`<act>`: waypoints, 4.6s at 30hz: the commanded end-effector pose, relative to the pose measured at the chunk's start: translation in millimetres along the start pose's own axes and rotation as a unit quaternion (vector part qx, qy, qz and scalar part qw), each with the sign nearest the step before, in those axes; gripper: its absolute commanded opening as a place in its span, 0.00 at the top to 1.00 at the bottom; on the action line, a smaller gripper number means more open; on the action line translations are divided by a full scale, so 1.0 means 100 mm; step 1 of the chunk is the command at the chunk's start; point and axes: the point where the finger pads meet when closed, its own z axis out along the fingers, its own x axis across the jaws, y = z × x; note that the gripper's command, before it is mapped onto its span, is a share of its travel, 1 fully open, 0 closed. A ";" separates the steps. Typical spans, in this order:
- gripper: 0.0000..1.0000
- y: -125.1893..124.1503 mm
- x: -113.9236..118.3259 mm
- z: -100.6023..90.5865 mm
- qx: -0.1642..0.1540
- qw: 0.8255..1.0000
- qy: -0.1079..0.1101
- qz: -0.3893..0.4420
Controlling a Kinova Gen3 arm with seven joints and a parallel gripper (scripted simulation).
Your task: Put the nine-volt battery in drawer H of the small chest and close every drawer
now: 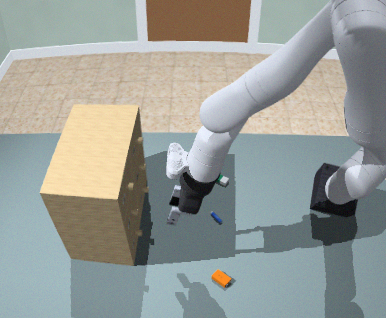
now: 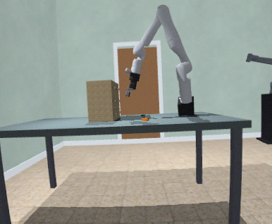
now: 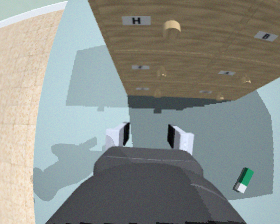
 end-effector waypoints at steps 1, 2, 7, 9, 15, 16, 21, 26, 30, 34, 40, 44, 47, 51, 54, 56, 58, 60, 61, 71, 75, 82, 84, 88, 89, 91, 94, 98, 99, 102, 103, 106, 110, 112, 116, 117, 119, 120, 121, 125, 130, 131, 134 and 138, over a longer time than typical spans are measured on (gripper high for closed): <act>0.00 -0.04 -0.03 -0.03 -0.004 1.000 0.002 -0.006; 0.00 -0.03 -0.03 -0.04 -0.008 1.000 0.002 -0.006; 0.00 -0.02 -0.03 -0.07 -0.018 1.000 0.002 -0.005; 0.00 -0.01 -0.03 -0.09 -0.024 1.000 0.002 -0.005; 0.00 0.01 -0.03 -0.15 -0.043 0.999 0.002 -0.005; 0.00 0.01 -0.03 -0.16 -0.046 0.999 0.002 -0.005; 0.00 0.03 -0.03 -0.20 -0.061 0.998 0.002 -0.005; 0.00 0.04 -0.03 -0.22 -0.069 0.998 0.002 -0.005; 0.00 0.05 -0.03 -0.25 -0.079 0.997 0.002 -0.005; 0.00 0.06 -0.03 -0.28 -0.088 0.996 0.002 -0.005; 0.00 0.07 -0.03 -0.30 -0.095 0.995 0.002 -0.005; 0.00 0.07 -0.03 -0.32 -0.102 0.995 0.002 -0.005; 0.00 0.08 -0.03 -0.33 -0.106 0.994 0.002 -0.005; 0.00 0.08 -0.03 -0.34 -0.111 0.994 0.002 -0.005; 0.00 0.09 -0.03 -0.35 -0.114 0.993 0.002 -0.005; 0.00 0.09 -0.03 -0.35 -0.115 0.993 0.002 -0.005; 0.00 0.09 -0.03 -0.36 -0.115 0.993 0.002 -0.005; 0.00 0.09 -0.03 -0.36 -0.117 0.993 0.002 -0.005; 0.00 0.09 -0.03 -0.36 -0.117 0.993 0.002 -0.005; 0.00 0.09 -0.03 -0.37 -0.120 0.993 0.002 -0.005; 0.00 0.10 -0.03 -0.37 -0.120 0.993 0.003 -0.005; 0.00 0.10 -0.03 -0.37 -0.121 0.993 0.003 -0.005; 0.00 0.10 -0.03 -0.37 -0.121 0.993 0.003 -0.005; 0.00 0.10 -0.03 -0.37 -0.121 0.993 0.003 -0.005; 0.00 0.10 -0.03 -0.37 -0.121 0.993 0.003 -0.005; 0.00 0.10 -0.03 -0.37 -0.121 0.993 0.003 -0.005; 0.00 0.10 -0.03 -0.37 -0.121 0.993 0.003 -0.005; 0.00 0.10 -0.03 -0.37 -0.121 0.993 0.003 -0.005; 0.00 0.10 -0.03 -0.37 -0.121 0.993 0.003 -0.005; 0.00 0.10 -0.03 -0.37 -0.121 0.993 0.003 -0.005; 0.00 0.10 -0.03 -0.37 -0.121 0.993 0.003 -0.005; 0.00 0.10 -0.03 -0.37 -0.121 0.993 0.003 -0.005; 0.00 0.10 -0.03 -0.37 -0.121 0.993 0.003 -0.005; 0.00 0.10 -0.03 -0.37 -0.121 0.993 0.003 -0.005; 0.00 0.10 -0.03 -0.37 -0.121 0.993 0.003 -0.005; 0.00 0.10 -0.03 -0.37 -0.121 0.993 0.003 -0.005; 0.00 0.10 -0.03 -0.37 -0.121 0.993 0.003 -0.005; 0.00 0.10 -0.03 -0.37 -0.121 0.993 0.003 -0.005; 0.00 0.10 -0.02 -0.37 -0.121 0.993 0.003 -0.005; 0.00 0.09 0.02 -0.38 -0.121 0.993 0.003 -0.005; 0.00 0.09 0.25 -0.41 -0.121 0.993 0.003 -0.005; 0.00 0.09 0.32 -0.42 -0.121 0.993 0.003 -0.005; 0.00 0.09 0.58 -0.45 -0.121 0.993 0.003 -0.005; 0.00 0.09 0.97 -0.50 -0.121 0.993 0.003 -0.005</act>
